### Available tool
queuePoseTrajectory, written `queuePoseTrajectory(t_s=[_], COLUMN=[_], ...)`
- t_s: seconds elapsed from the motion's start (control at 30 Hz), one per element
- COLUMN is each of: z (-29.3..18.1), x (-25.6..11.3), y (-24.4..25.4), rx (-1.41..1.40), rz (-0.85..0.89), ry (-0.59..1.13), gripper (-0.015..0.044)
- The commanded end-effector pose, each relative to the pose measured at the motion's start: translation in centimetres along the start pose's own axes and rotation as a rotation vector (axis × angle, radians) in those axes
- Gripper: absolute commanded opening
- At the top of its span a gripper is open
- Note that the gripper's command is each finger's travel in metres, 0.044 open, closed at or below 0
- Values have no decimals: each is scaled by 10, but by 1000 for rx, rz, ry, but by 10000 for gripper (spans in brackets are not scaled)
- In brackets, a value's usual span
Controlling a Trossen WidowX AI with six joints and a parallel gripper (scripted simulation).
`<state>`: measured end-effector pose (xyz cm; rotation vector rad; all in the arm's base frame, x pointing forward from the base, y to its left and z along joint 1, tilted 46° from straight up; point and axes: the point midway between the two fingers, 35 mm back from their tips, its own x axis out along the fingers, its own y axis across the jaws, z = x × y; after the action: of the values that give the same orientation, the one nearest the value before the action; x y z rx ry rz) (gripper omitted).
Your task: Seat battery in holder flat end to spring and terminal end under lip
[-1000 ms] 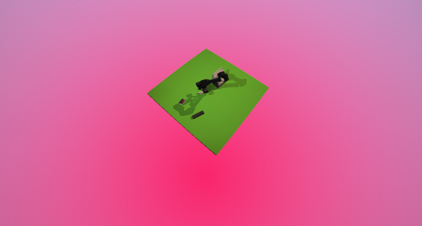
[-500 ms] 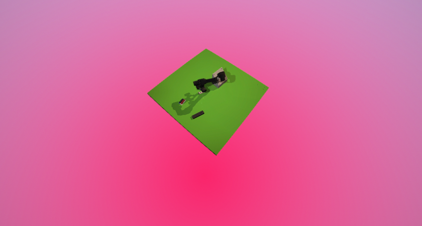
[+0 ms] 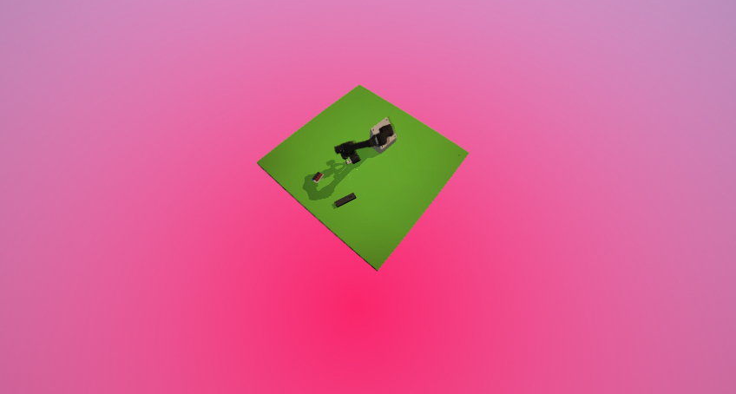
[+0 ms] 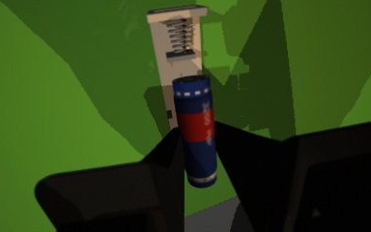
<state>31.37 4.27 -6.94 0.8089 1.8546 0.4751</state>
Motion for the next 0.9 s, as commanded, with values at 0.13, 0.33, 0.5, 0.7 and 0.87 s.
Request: queuePoseTrajectory(t_s=[0.13, 0.33, 0.5, 0.7, 0.87], z=[1, 4, 5, 7, 8], x=[3, 4, 5, 7, 8], y=[1, 1, 2, 2, 2], rx=[-8, -10, -11, -12, -14], rz=[-1, -3, -4, -4, -4], ry=[30, 60, 85, 115, 140], gripper=[68, 68, 68, 68, 68])
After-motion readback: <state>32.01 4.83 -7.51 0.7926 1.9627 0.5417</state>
